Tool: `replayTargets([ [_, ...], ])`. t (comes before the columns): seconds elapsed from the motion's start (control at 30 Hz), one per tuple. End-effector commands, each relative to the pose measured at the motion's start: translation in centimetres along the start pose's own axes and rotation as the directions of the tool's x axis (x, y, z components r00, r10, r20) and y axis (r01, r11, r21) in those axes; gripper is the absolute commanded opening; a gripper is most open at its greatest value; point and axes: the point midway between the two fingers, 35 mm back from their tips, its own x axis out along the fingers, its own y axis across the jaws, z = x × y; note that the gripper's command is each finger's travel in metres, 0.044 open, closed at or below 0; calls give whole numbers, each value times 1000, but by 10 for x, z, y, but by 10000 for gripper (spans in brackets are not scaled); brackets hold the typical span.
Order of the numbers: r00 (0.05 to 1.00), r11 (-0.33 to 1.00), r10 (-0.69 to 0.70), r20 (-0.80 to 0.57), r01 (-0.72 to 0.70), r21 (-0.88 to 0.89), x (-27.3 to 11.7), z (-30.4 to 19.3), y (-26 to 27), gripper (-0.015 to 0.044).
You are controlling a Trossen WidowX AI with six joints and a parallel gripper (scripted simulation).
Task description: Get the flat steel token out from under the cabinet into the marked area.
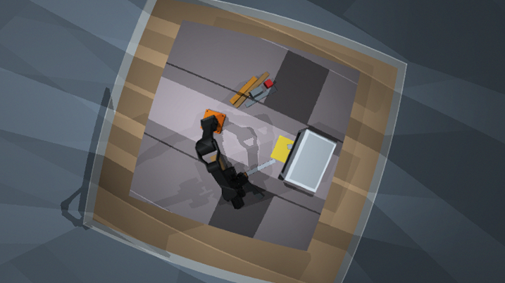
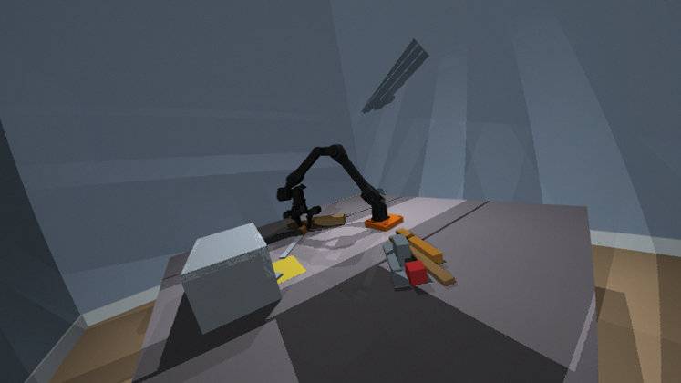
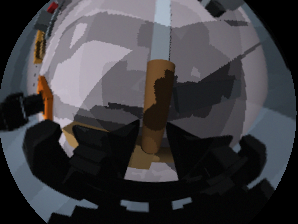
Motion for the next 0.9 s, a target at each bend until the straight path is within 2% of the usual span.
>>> replayTargets([
  [0.0, 1000, 1000, -4, 4, 4, 0, 0, 0, 0, 270],
  [0.5, 1000, 1000, -4, 4, 4, 0, 5, -1, 1, 270],
  [0.67, 1000, 1000, -5, 0, 5, 4, 2, -2, 0, 139],
  [0.87, 1000, 1000, -5, 0, 5, 4, 2, -2, 0, 98],
])
